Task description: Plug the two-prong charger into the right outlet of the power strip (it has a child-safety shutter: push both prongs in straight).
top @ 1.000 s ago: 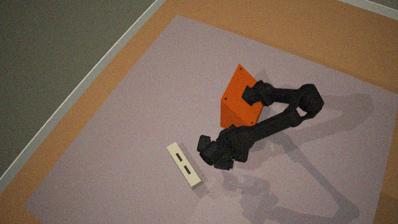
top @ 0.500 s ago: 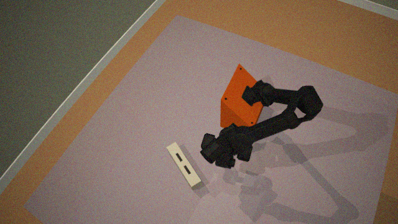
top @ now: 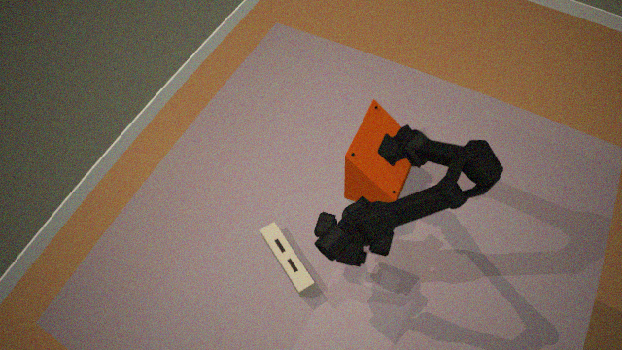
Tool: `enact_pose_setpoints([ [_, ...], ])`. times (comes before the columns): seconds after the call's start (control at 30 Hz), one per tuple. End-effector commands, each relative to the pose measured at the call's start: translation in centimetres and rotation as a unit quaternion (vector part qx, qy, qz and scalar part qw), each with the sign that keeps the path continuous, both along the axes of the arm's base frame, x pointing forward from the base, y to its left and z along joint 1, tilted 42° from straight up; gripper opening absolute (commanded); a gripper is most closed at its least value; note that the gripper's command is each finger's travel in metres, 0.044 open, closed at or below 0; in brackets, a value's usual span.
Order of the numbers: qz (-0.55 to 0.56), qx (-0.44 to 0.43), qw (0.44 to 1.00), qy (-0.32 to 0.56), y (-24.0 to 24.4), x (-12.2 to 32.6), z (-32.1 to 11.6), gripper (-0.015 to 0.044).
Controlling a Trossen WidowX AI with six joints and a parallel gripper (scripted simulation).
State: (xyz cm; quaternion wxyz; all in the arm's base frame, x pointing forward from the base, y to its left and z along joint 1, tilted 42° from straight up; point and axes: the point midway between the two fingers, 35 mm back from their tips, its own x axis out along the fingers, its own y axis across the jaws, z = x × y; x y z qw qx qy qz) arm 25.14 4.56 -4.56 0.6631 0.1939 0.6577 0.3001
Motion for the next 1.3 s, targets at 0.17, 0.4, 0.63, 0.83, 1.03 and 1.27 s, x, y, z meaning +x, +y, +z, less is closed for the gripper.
enact_pose_setpoints([
  [0.17,-0.002,0.004,1.0,0.007,1.0,-0.3,-1.2,0.044],
  [0.4,-0.002,0.004,1.0,0.007,1.8,-0.3,-2.1,0.044],
  [0.63,-0.002,0.005,1.0,0.008,2.6,-0.4,-2.9,0.044],
  [0.83,0.001,0.002,1.0,0.002,2.6,-0.1,-2.7,0.0387],
  [1.03,0.001,0.002,1.0,0.002,2.6,-0.1,-2.7,0.023],
  [1.27,0.001,0.002,1.0,0.002,2.6,-0.1,-2.7,0.0105],
])
